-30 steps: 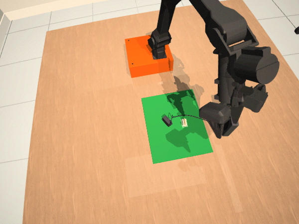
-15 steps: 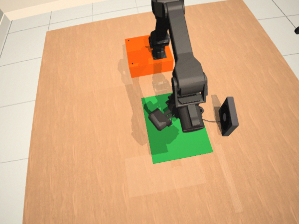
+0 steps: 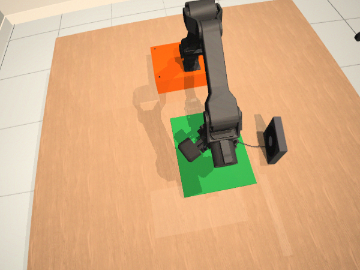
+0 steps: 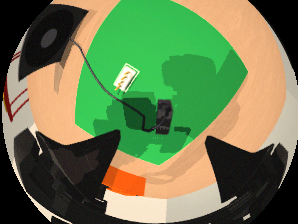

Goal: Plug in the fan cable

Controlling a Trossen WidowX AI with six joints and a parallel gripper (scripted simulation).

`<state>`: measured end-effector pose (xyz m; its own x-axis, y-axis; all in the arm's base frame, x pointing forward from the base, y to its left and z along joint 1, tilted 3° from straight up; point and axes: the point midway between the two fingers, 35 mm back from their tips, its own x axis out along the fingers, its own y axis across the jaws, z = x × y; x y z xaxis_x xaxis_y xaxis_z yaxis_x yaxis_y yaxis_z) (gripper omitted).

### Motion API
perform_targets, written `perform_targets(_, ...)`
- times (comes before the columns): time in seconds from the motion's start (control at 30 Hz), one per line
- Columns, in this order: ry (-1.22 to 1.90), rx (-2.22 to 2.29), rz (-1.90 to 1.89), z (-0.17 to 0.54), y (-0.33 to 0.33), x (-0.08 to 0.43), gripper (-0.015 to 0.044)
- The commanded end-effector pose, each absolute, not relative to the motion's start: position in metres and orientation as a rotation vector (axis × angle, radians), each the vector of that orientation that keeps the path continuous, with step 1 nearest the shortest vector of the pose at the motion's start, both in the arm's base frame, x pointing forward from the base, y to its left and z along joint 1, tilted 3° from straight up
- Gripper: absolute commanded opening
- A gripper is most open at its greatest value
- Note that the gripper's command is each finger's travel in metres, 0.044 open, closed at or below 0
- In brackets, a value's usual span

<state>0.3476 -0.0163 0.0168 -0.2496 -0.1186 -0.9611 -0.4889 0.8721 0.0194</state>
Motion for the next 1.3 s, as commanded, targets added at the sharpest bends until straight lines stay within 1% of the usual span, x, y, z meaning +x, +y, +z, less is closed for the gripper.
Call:
perform_targets(0.0, 1.8, -0.459, 0.377, 0.009, -0.016, 0.347, 0.044)
perform_targets(1.0, 1.8, -0.459, 0.377, -0.031, -0.016, 0.346, 0.044)
perform_targets(1.27, 1.799, -0.459, 0.37, -0.028, -0.016, 0.347, 0.023)
